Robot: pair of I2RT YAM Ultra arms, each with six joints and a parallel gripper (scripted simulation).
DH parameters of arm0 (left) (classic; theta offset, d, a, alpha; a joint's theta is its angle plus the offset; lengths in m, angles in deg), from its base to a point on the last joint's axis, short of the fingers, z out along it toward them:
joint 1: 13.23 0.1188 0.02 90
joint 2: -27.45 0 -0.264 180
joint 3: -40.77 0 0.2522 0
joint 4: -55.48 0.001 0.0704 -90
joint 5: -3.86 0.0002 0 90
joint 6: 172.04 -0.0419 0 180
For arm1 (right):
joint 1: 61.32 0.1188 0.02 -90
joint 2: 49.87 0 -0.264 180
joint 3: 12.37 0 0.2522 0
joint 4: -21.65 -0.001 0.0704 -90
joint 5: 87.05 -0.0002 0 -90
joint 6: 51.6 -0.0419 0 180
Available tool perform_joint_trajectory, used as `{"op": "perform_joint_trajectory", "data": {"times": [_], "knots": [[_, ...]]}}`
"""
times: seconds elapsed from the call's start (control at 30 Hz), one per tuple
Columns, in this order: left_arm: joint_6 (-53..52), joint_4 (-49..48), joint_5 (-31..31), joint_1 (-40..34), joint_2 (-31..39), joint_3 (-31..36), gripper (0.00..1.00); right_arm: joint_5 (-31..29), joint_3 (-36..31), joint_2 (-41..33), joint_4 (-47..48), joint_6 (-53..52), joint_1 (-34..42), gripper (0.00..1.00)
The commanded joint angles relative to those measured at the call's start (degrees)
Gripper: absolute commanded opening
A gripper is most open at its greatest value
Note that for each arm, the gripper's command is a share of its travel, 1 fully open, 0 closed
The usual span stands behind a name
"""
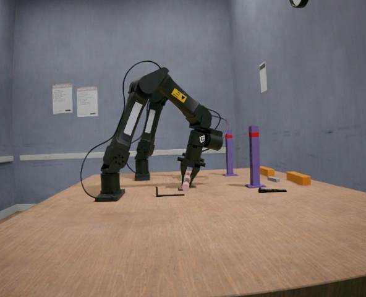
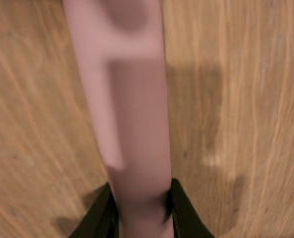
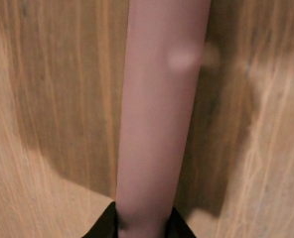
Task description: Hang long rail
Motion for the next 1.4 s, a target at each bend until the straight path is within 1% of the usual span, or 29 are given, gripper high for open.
{"op": "perform_joint_trajectory", "data": {"times": [0.0,0.47,0.63,0.8,0.87,0.93,1.03,1.2,1.37], "knots": [[-0.25,0.0,0.31,0.13,-0.03,-0.39,0.19,0.36,-0.45,-1.15,0.44,0.07,-0.21,0.19],[0.32,1.61,0.26,-0.01,2.43,-0.48,0.19,-0.15,0.31,-2.75,-1.12,0.13,-0.01,0.19],[1.23,3.7,0.47,0.1,4.22,-1.12,0.19,-0.59,2.59,-3.15,-3.56,1.22,-0.16,0.19],[2.8,7.13,0.95,0.41,6.44,-2.49,0.19,-1.2,7.09,-3.06,-7.8,3.41,-0.53,0.19],[2.8,7.13,0.95,0.41,6.44,-2.49,0.19,-1.2,7.09,-3.06,-7.8,3.41,-0.53,0.19],[3.41,8.35,1.07,0.47,7.42,-3.05,0.19,-1.55,9.16,-2.82,-9.56,4.2,-0.66,0.19],[4.36,9.0,1.02,0.39,9.22,-3.11,0.19,-2.3,10.55,-3.36,-10.5,4.82,-0.61,0.19],[5.74,8.54,0.6,-0.05,12.45,-2.22,0.19,-3.54,10.39,-5.15,-9.67,5.09,-0.34,0.19],[7.21,6.68,-0.27,-0.8,15.97,-0.36,0.19,-5.41,8.02,-8.39,-6.59,4.6,0.38,0.19]]}}
